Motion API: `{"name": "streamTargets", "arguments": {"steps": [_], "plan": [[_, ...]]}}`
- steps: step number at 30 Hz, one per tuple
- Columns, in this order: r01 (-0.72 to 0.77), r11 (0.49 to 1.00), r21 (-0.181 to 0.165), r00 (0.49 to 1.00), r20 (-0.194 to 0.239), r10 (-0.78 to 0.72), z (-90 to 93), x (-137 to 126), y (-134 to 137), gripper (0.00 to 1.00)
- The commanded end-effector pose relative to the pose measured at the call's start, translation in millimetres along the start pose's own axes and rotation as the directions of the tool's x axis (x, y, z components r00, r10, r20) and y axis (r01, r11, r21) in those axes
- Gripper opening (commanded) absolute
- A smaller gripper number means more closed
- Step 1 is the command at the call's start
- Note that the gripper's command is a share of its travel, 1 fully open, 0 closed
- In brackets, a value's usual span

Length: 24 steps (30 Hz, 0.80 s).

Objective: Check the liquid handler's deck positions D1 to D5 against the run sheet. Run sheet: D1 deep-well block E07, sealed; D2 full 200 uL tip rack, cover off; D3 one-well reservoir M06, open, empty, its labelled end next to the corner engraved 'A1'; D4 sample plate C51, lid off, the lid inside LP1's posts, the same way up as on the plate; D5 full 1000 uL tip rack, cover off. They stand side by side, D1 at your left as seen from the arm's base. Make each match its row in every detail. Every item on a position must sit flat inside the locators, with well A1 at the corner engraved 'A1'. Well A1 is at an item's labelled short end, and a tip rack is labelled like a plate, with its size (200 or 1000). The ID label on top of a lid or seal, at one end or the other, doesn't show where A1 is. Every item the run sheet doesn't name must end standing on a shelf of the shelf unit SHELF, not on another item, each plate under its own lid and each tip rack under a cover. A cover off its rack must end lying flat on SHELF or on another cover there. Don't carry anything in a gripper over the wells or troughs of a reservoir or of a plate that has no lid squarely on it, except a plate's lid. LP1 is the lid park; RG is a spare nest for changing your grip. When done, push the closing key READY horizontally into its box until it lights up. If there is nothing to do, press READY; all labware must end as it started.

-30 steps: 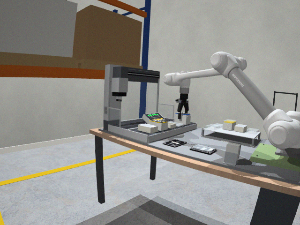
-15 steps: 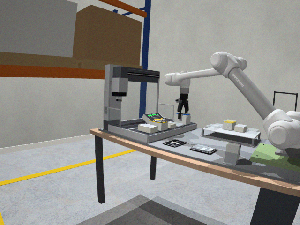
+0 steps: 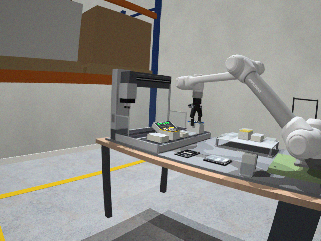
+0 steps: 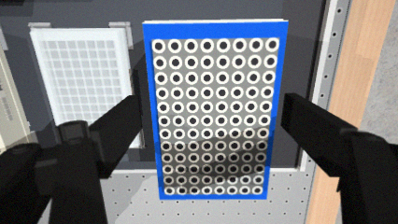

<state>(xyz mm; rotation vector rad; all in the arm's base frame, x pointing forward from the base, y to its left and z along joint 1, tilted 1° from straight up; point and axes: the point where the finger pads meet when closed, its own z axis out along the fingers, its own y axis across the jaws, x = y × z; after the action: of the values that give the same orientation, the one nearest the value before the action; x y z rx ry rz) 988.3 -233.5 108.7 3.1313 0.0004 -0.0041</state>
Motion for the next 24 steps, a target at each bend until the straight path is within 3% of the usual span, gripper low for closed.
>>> {"name": "streamTargets", "arguments": {"steps": [1, 24], "plan": [[0.000, 1.000, 0.000, 1.000, -0.002, 0.000, -6.6, 0.4, -0.1, 0.79], [0.000, 1.000, 0.000, 1.000, -0.002, 0.000, -41.7, 0.4, -0.1, 0.79]]}}
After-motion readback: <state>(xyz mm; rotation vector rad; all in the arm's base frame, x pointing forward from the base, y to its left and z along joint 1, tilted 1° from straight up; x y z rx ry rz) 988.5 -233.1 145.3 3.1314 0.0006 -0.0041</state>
